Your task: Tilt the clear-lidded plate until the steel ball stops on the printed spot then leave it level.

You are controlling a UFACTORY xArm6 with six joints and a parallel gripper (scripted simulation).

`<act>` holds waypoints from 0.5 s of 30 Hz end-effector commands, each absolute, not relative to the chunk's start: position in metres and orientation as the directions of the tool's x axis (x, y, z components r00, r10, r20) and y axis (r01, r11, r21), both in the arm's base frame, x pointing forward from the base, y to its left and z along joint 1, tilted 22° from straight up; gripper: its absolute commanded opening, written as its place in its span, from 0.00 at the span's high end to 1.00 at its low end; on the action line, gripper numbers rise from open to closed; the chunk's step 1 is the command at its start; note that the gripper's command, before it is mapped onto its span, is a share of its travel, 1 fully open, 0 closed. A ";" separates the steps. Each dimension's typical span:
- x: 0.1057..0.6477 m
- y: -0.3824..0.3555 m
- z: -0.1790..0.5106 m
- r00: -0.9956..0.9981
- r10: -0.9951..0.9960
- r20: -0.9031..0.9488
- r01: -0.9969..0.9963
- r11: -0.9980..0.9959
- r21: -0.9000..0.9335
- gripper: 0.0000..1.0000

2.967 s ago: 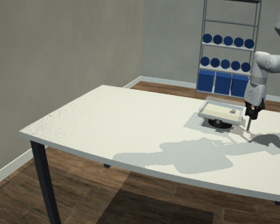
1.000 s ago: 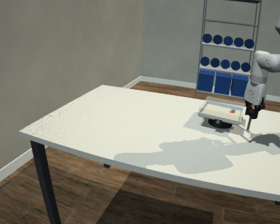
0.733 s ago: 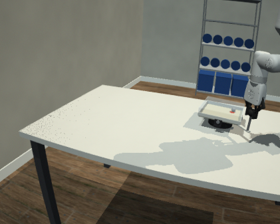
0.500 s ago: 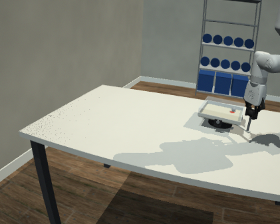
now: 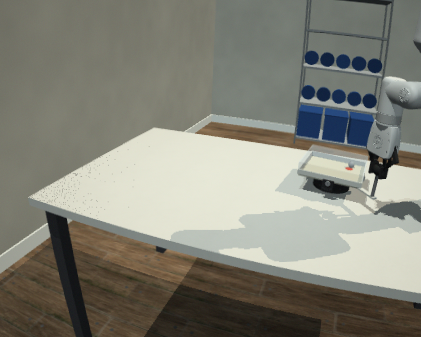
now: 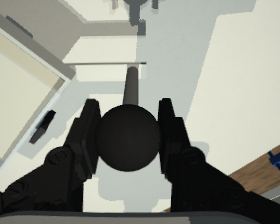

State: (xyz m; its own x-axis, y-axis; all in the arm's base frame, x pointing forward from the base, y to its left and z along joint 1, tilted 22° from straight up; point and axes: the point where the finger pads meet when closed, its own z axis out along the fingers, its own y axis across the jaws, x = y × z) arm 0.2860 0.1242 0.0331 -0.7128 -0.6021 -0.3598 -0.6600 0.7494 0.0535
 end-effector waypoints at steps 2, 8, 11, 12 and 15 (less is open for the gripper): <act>0.287 0.124 0.035 -0.712 -0.601 -0.363 -0.660 0.750 0.051 1.00; 0.287 0.124 0.035 -0.712 -0.601 -0.363 -0.660 0.750 0.051 1.00; 0.289 0.126 0.035 -0.712 -0.601 -0.363 -0.660 0.750 0.051 1.00; 0.289 0.126 0.035 -0.712 -0.601 -0.363 -0.660 0.750 0.051 1.00; 0.290 0.128 0.034 -0.712 -0.601 -0.363 -0.660 0.750 0.051 1.00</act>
State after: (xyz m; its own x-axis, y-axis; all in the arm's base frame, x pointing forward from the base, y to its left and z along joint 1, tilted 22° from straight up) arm 0.2864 0.1253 0.0323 -0.7141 -0.6027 -0.3561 -0.6596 0.7496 0.0541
